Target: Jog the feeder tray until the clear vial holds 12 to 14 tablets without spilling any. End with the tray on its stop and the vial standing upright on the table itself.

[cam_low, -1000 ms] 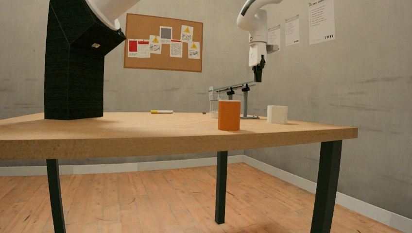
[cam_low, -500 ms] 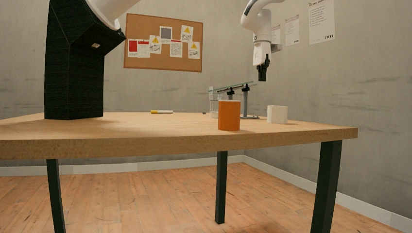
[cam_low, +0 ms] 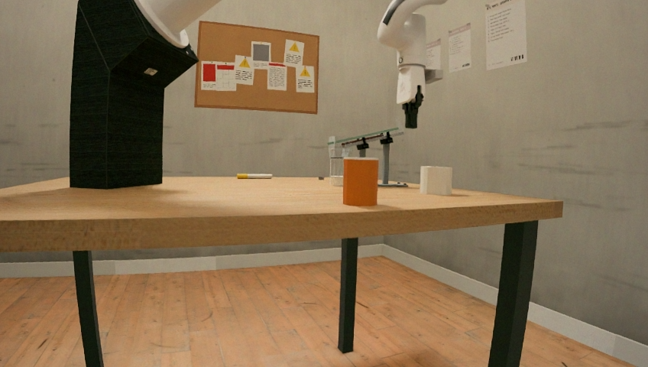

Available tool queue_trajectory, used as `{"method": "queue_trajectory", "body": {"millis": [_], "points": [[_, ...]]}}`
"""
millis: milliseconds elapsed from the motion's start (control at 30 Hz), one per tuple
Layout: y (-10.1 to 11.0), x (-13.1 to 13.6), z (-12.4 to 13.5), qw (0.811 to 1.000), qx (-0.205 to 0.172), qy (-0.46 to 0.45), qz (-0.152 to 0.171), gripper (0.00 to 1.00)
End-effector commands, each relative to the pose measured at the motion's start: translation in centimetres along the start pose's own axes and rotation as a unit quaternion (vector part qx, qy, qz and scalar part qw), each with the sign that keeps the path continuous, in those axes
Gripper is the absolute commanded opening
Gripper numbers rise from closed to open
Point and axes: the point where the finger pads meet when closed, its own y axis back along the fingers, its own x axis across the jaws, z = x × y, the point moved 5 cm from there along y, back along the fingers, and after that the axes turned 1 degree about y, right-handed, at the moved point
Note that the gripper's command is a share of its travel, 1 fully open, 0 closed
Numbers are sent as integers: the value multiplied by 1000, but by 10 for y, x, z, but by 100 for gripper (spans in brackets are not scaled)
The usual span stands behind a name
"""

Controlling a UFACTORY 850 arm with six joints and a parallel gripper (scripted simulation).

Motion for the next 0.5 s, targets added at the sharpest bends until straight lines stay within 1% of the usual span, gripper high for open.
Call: {"method": "queue_trajectory", "body": {"millis": [0, 133, 333, 367, 433, 467], "points": [[-2, 0, 8, 1000, 1, 0, 0, 0], [-5, 0, 19, 1000, 1, 0, 0, 0], [-6, -1, 23, 1000, 1, 0, 0, 0], [-5, 0, 22, 1000, 1, 0, 0, 0], [-2, 0, 9, 1000, 1, 0, 0, 0], [-2, 0, 9, 1000, 1, 0, 0, 0]]}}
